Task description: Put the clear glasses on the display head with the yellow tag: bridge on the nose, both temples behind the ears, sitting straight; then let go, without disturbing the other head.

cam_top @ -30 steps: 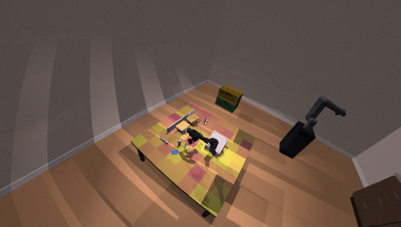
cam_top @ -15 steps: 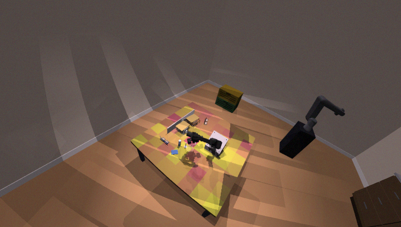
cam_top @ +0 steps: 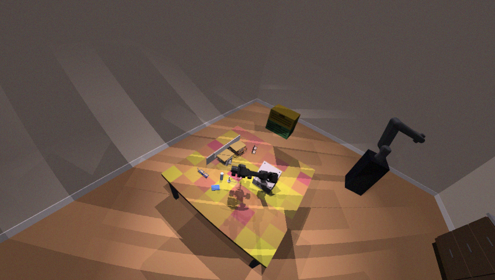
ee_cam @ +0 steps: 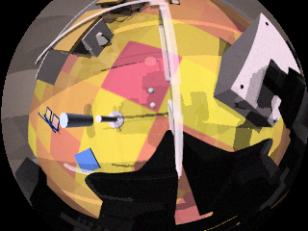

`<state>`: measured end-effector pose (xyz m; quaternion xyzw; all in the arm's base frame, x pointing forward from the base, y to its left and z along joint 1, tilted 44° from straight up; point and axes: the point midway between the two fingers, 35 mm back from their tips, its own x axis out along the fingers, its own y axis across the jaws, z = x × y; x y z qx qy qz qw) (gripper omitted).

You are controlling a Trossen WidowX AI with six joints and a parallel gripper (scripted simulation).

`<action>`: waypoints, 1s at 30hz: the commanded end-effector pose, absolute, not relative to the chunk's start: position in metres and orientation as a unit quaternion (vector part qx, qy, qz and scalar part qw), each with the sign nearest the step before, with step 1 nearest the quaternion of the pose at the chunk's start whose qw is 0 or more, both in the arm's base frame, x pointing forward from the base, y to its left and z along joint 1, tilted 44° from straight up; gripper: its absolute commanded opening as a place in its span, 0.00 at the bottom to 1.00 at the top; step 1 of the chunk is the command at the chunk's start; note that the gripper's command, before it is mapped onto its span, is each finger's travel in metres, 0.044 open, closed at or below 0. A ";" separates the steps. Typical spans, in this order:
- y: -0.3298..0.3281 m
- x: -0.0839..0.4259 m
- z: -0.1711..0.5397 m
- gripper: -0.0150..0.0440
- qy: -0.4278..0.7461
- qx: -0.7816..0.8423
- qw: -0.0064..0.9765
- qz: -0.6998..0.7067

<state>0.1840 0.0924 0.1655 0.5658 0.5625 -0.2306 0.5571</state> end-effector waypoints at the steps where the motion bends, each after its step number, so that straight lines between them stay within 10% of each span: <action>1: 0.092 0.181 0.175 0.25 0.536 0.596 0.543 -0.250; 30: 0.088 0.147 0.220 0.25 0.335 0.816 0.302 -0.361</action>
